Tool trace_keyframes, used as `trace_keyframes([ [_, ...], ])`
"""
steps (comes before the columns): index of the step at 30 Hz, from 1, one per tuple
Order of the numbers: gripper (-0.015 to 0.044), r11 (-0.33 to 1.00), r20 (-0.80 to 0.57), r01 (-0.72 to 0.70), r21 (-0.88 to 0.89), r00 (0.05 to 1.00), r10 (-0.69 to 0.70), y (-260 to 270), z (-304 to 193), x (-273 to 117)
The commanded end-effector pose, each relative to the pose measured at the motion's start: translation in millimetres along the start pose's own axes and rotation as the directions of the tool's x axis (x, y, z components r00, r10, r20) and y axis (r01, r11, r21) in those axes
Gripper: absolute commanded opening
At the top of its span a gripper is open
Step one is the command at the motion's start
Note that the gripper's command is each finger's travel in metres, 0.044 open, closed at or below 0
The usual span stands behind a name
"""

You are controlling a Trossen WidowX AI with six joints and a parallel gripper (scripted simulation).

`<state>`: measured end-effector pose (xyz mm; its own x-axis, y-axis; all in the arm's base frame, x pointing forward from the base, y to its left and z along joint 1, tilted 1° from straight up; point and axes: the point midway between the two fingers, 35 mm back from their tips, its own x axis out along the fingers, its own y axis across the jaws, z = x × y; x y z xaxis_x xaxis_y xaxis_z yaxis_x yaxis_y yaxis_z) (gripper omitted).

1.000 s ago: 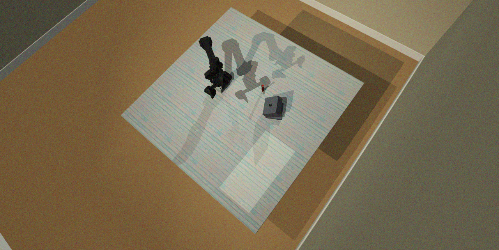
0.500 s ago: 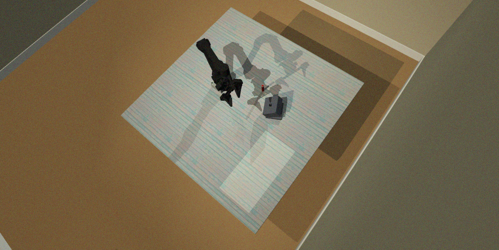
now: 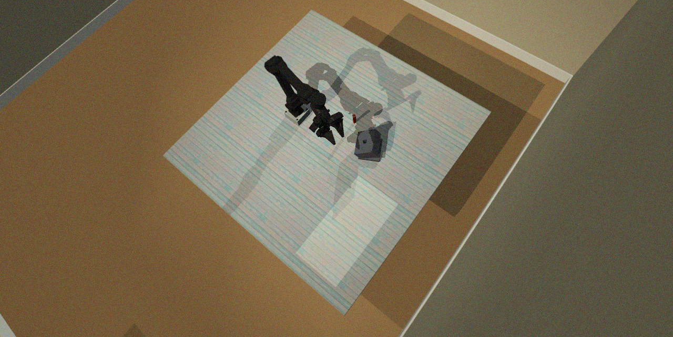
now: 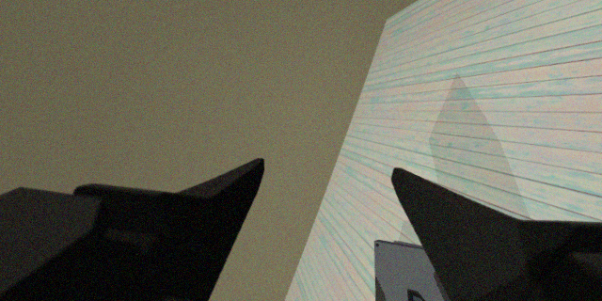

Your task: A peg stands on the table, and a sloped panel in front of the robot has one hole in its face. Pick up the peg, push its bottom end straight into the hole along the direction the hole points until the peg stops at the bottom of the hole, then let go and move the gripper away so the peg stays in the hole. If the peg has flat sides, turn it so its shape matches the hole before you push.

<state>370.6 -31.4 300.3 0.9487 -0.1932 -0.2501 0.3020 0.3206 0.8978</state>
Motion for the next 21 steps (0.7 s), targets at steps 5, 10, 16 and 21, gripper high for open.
trace_keyframes([
  [5,0.044,0.982,-0.176,0.155,0.112,0.975,-0.134,-15.7,-55.1,11.6],
  [10,0.044,0.948,-0.268,0.275,0.157,0.936,-0.227,-28.6,-88.1,13.2],
  [16,0.044,0.886,-0.36,0.425,0.187,0.869,-0.341,-45.2,-126.1,9.5],
  [21,0.044,0.812,-0.419,0.549,0.196,0.796,-0.437,-60.5,-156.2,1.3],
])
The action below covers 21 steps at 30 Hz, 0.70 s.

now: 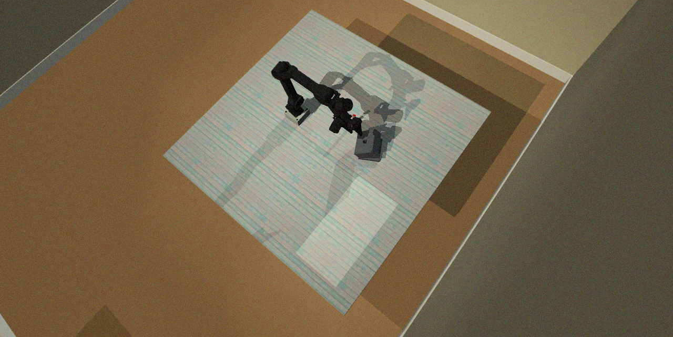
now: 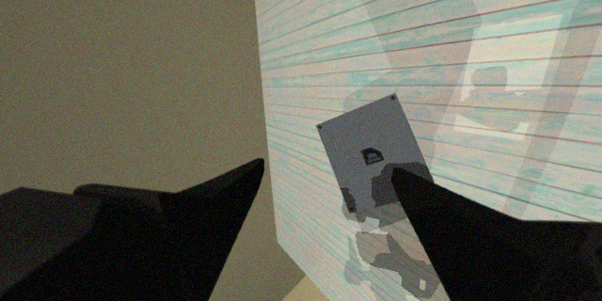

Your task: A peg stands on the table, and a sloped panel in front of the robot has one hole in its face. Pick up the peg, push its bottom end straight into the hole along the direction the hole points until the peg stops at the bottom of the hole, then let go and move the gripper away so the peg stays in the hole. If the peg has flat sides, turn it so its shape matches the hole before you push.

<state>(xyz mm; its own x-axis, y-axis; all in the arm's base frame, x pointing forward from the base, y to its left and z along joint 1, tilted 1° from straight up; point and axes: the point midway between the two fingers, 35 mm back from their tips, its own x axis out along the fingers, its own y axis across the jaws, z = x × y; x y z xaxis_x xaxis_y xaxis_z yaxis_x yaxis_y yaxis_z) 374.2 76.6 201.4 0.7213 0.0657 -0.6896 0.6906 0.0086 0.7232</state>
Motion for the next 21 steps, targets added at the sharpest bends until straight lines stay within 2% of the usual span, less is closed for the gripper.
trace_keyframes([
  [1,0.044,0.993,-0.037,0.108,0.053,0.994,-0.106,-18.0,-21.7,6.8],
  [10,0.044,0.929,-0.067,0.34,0.148,0.94,-0.333,-63.3,-60.0,13.5],
  [21,0.044,0.791,-0.039,0.558,0.25,0.822,-0.568,-115.8,-96.6,7.3],
])
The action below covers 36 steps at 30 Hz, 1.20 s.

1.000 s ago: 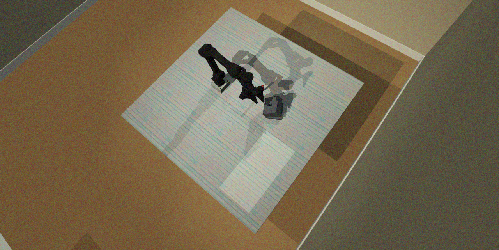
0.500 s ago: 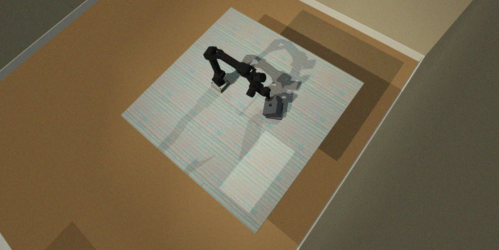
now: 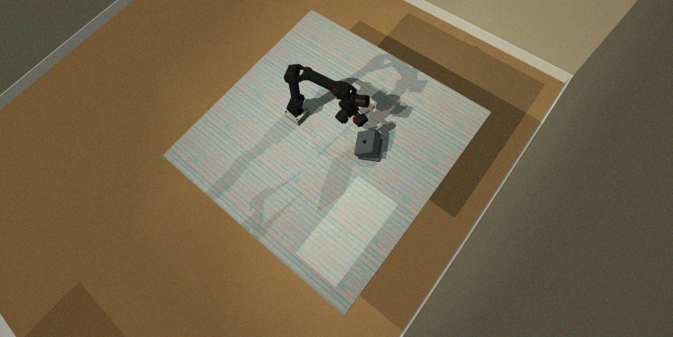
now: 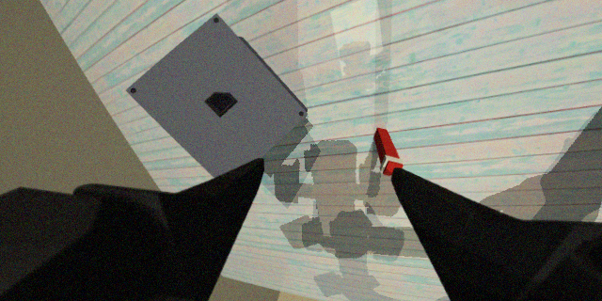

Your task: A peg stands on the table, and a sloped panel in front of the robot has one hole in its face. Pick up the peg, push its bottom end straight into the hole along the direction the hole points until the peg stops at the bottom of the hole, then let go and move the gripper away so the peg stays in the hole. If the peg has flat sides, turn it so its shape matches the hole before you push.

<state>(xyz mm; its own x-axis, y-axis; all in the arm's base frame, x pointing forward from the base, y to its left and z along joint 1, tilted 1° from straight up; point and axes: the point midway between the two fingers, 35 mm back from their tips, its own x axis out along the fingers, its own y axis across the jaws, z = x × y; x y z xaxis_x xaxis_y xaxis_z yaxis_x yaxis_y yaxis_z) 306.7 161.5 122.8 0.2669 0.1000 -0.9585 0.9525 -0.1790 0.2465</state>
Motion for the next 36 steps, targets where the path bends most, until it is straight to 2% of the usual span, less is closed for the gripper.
trace_keyframes([
  [1,0.044,0.995,0.035,0.086,0.046,0.996,-0.087,-20.1,-9.7,5.3],
  [9,0.044,0.974,0.108,0.193,0.119,0.972,-0.206,-50.0,-21.0,12.3],
  [36,0.044,0.974,0.109,0.195,0.12,0.972,-0.208,-56.7,-18.3,46.8],
])
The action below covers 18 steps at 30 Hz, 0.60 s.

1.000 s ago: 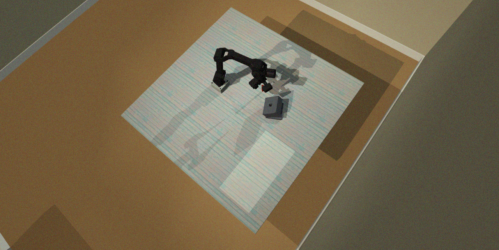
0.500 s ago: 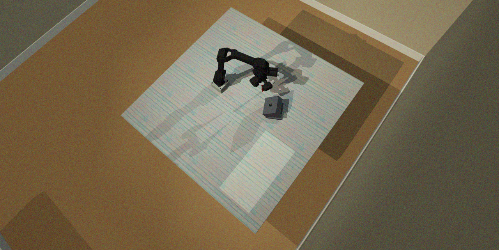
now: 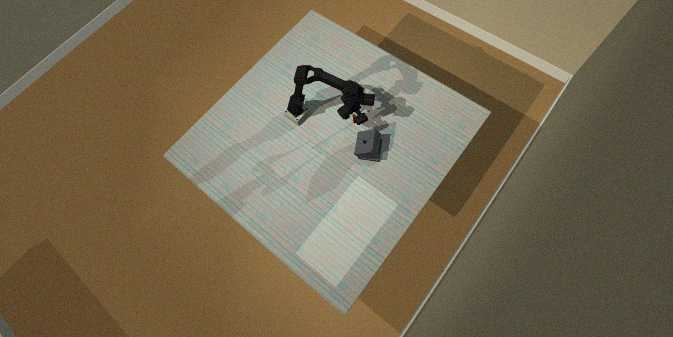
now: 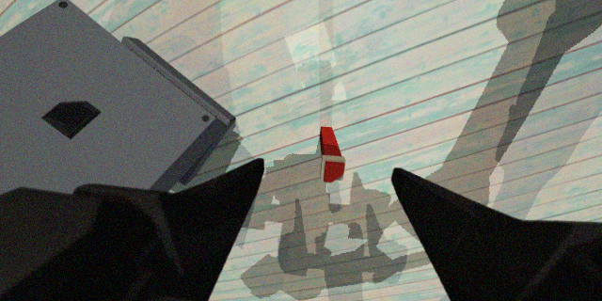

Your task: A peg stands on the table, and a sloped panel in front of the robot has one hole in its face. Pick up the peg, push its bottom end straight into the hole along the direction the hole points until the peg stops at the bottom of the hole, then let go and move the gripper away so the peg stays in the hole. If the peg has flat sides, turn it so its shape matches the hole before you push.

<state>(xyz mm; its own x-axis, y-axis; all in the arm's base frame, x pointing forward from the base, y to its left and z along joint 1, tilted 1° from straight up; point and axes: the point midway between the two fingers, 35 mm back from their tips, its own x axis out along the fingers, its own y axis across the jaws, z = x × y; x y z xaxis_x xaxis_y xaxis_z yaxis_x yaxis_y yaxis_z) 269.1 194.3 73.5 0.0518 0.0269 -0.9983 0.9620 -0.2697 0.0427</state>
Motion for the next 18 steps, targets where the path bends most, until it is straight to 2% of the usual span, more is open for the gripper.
trace_keyframes([
  [1,0.044,1.0,0.001,0.006,0.003,1.0,-0.006,-1.5,0.7,8.5],
  [18,0.044,1.0,0.001,0.006,0.003,1.0,-0.007,-3.0,2.4,34.7],
])
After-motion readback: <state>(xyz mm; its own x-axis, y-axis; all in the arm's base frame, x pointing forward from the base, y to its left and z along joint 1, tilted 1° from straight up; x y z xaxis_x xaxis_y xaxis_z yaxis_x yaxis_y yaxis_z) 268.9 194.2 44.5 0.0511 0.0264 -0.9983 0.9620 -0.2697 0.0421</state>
